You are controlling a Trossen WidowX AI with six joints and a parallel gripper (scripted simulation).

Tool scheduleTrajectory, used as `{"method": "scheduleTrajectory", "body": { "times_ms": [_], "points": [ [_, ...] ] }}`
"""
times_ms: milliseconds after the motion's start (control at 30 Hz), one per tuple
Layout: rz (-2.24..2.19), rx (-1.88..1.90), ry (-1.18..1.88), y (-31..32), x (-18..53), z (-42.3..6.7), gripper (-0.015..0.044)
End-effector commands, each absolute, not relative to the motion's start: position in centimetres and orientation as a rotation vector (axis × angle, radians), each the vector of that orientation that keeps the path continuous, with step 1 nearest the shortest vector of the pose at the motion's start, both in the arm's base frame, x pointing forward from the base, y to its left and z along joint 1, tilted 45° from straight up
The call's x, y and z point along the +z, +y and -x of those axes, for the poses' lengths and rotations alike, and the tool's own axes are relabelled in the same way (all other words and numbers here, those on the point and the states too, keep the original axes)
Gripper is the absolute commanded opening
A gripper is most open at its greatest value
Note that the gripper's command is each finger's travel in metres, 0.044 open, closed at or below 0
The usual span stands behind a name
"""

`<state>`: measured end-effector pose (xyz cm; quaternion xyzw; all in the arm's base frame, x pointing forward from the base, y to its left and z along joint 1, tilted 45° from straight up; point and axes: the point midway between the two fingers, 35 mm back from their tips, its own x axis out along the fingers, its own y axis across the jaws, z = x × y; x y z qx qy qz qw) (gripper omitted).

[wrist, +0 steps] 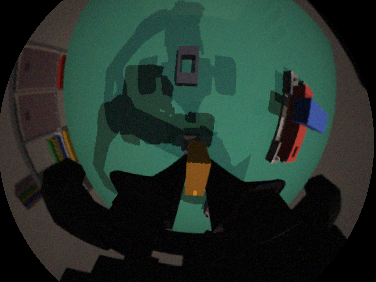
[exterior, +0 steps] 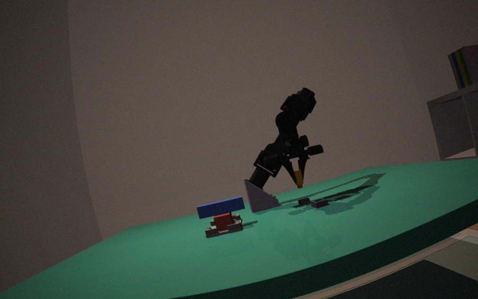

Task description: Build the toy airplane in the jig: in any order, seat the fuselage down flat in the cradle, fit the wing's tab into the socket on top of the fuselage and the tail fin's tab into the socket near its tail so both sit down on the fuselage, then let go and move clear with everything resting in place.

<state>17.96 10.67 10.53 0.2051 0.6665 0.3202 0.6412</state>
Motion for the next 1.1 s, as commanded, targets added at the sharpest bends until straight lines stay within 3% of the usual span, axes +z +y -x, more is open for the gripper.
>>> {"method": "scheduleTrajectory", "body": {
  "times_ms": [0, 733, 1067],
  "points": [
    [-0.473, 0.713, 1.526, 9.6, 11.3, -18.1, 0.0000],
    [-0.549, 0.664, 1.533, 5.0, 16.3, -17.8, 0.0000],
    [-0.576, 0.650, 1.529, 3.8, 14.9, -19.3, 0.0000]
  ]
}}
